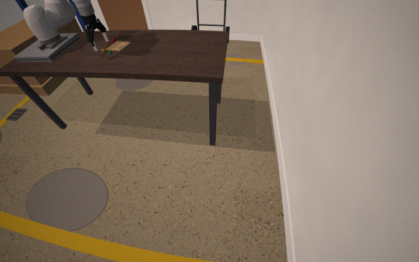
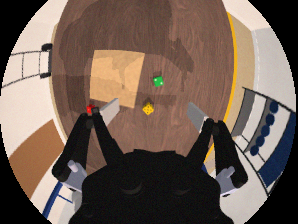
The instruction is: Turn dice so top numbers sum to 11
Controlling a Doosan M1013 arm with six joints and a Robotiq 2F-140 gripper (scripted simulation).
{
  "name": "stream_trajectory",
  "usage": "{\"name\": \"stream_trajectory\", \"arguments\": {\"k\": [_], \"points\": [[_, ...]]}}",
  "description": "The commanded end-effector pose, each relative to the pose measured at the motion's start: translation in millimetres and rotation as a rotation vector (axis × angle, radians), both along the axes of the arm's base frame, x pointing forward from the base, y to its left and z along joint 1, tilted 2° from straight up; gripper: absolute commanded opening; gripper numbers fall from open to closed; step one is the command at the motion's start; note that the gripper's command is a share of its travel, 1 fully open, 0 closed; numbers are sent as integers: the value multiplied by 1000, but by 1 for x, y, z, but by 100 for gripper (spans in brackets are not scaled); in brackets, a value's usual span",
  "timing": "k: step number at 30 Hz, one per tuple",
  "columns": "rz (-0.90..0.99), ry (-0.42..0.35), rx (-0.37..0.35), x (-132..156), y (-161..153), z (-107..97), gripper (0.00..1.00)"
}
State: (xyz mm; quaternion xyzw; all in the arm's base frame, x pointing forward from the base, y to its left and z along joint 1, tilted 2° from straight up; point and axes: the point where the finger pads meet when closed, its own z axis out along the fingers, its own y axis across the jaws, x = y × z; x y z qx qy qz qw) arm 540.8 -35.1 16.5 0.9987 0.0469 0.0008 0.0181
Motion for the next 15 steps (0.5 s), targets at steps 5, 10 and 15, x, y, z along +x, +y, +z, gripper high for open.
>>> {"name": "stream_trajectory", "arguments": {"k": [5, 10, 15], "points": [[0, 0, 0, -2, 14, 0, 100], [0, 0, 0, -7, 47, -2, 100], [0, 0, 0, -13, 82, -3, 100]]}}
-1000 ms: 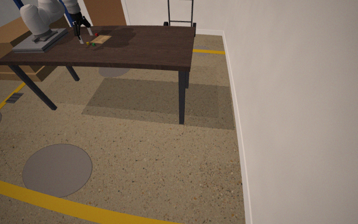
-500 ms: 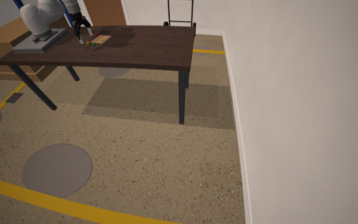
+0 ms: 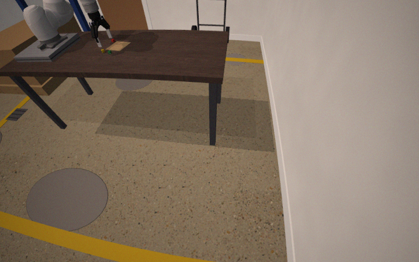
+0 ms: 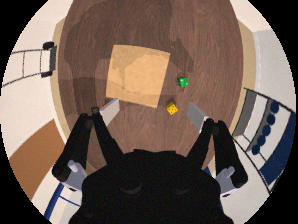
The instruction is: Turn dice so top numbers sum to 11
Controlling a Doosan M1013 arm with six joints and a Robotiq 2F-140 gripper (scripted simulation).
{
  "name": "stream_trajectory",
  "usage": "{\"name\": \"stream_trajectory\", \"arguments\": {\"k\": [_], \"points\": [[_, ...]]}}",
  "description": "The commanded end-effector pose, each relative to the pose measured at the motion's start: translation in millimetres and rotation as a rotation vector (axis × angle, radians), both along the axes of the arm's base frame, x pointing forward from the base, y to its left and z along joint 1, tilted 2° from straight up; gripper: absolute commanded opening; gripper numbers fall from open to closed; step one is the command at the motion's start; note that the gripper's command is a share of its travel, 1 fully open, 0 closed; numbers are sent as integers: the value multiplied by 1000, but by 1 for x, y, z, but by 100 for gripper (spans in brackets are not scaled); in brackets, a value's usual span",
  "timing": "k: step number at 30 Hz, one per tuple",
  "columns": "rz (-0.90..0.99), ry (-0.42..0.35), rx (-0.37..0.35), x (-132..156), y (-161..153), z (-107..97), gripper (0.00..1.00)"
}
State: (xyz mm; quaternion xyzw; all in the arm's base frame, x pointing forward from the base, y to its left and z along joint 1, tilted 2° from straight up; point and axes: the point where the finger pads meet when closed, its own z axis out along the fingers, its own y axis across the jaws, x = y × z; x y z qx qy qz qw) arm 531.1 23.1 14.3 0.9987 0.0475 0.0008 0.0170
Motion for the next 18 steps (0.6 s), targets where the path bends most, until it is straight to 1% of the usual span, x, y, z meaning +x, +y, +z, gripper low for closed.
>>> {"name": "stream_trajectory", "arguments": {"k": [1, 6, 10, 14, 18], "points": [[-1, 0, -2, -3, 24, -1, 100], [-1, 0, -2, -10, 68, -2, 100], [-1, 0, -2, -14, 95, -3, 100], [-1, 0, -2, -16, 110, -4, 100], [-1, 0, -2, -17, 113, -4, 100]]}}
